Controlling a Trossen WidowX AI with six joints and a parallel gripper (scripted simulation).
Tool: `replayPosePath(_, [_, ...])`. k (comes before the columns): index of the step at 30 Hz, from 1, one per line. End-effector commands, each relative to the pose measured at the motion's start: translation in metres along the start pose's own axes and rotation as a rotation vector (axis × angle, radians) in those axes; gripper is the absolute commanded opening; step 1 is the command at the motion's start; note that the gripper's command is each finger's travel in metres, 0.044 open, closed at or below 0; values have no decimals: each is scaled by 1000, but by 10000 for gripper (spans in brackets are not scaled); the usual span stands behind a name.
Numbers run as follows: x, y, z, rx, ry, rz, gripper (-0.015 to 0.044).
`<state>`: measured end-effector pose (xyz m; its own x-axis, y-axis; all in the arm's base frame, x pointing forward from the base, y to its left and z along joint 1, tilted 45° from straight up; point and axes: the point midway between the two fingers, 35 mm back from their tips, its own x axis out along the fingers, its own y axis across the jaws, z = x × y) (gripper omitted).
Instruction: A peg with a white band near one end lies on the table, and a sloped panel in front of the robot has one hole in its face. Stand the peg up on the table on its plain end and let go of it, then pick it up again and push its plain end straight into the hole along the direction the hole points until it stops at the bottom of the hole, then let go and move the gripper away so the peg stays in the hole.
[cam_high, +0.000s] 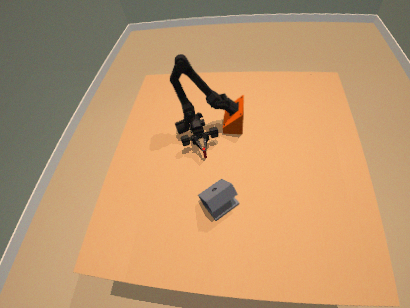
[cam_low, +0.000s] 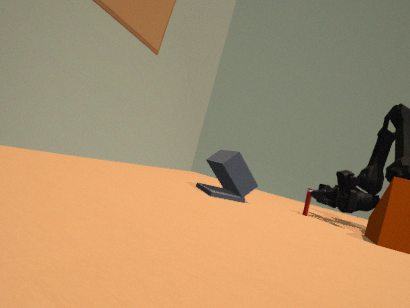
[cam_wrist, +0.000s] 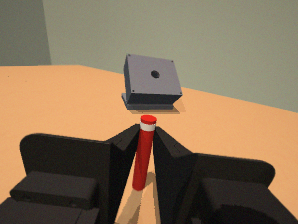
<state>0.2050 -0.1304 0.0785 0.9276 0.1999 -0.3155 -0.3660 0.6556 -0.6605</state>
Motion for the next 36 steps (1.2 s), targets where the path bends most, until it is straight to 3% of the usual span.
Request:
replayPosePath(1, [-1,0,-3,0,0,0,49])
replayPosePath(9, [-1,0,-2,-1,-7,0,49])
replayPosePath(12, [-1,0,0,0,-11,0,128])
replayPosePath(13, [-1,0,0,0,-11,0,130])
replayPosePath(36, [-1,0,0,0,-11,0,130])
